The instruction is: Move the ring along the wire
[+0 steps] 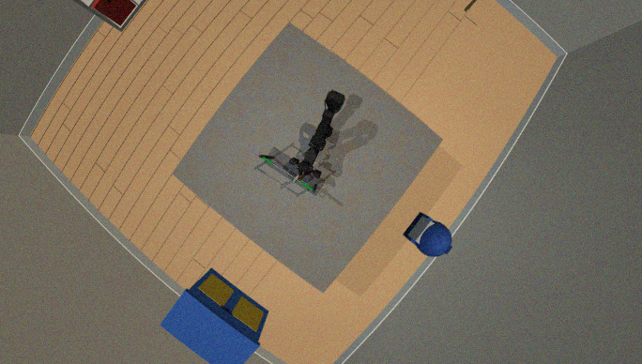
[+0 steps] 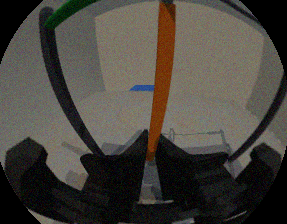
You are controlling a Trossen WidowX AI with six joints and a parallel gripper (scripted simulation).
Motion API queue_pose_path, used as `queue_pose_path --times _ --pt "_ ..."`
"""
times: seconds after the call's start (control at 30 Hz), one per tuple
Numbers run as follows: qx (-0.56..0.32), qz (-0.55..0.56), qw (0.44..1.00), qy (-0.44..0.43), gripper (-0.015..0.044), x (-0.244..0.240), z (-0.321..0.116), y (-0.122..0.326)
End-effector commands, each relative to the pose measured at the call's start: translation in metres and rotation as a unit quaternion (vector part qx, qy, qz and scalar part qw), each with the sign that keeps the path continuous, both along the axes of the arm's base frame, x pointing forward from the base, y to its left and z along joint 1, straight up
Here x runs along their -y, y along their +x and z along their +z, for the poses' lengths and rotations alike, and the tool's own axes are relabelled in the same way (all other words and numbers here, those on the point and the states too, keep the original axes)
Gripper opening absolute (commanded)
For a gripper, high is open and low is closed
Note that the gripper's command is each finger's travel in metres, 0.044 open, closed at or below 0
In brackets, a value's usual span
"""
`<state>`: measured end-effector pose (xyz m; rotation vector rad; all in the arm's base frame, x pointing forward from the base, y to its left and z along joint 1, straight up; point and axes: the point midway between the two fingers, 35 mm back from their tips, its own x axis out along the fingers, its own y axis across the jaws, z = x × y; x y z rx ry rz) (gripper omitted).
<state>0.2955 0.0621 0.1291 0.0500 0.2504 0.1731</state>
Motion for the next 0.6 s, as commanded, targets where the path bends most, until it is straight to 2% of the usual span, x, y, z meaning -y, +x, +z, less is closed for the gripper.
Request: queue_pose_path --times 0.0,0.57 --pt "0.002 0.003 1.000 -0.009 -0.0150 -0.003 0.001 0.001" --pt "0.005 0.011 0.999 -0.030 -0.0150 -0.014 0.001 0.000"
